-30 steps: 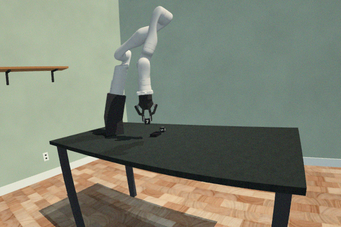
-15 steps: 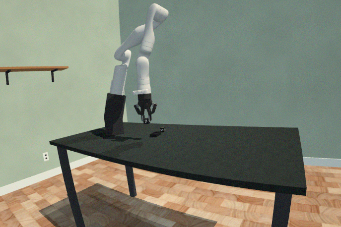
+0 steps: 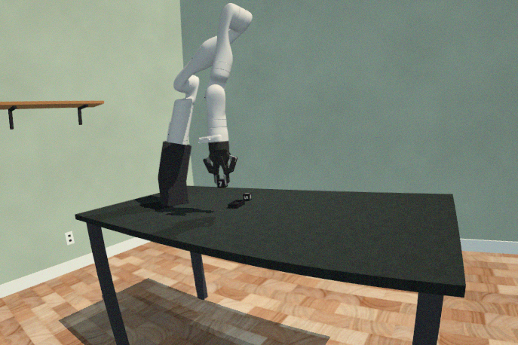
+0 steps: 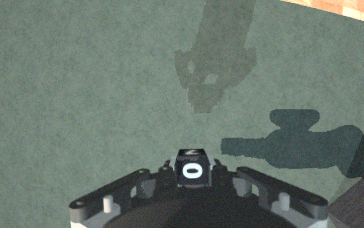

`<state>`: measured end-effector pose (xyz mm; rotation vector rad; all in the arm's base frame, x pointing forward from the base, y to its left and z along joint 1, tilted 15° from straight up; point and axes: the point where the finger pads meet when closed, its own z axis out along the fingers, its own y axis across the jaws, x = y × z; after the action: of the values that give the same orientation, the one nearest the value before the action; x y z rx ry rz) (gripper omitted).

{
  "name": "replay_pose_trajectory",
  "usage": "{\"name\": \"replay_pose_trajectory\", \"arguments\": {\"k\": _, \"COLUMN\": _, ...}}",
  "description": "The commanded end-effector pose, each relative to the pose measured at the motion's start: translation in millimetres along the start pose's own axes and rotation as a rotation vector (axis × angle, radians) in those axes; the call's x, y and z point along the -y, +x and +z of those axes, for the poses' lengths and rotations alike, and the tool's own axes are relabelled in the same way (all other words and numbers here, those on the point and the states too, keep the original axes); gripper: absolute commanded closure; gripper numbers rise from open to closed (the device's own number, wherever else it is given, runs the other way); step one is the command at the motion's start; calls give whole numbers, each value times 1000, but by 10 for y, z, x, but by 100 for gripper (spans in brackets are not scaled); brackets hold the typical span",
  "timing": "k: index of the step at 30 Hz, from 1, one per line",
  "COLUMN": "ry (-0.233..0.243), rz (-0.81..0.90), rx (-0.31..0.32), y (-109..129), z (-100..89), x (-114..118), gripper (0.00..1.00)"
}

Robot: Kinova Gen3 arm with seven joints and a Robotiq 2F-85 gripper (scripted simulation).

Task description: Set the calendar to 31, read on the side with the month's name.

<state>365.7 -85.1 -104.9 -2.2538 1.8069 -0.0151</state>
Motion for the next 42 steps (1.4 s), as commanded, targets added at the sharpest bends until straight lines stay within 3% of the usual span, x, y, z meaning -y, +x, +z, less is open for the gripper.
{"name": "replay_pose_trajectory", "arguments": {"k": 1, "ry": 3, "rz": 11, "rx": -2, "y": 24, "z": -13, "x": 5, "gripper": 74}}
{"name": "replay_pose_trajectory", "arguments": {"k": 28, "ry": 3, "rz": 20, "rx": -1, "y": 28, "z": 6, "x": 6, "gripper": 74}}
{"name": "replay_pose_trajectory", "arguments": {"k": 42, "ry": 2, "rz": 20, "rx": -1, "y": 31, "z": 394, "x": 10, "gripper": 74}}
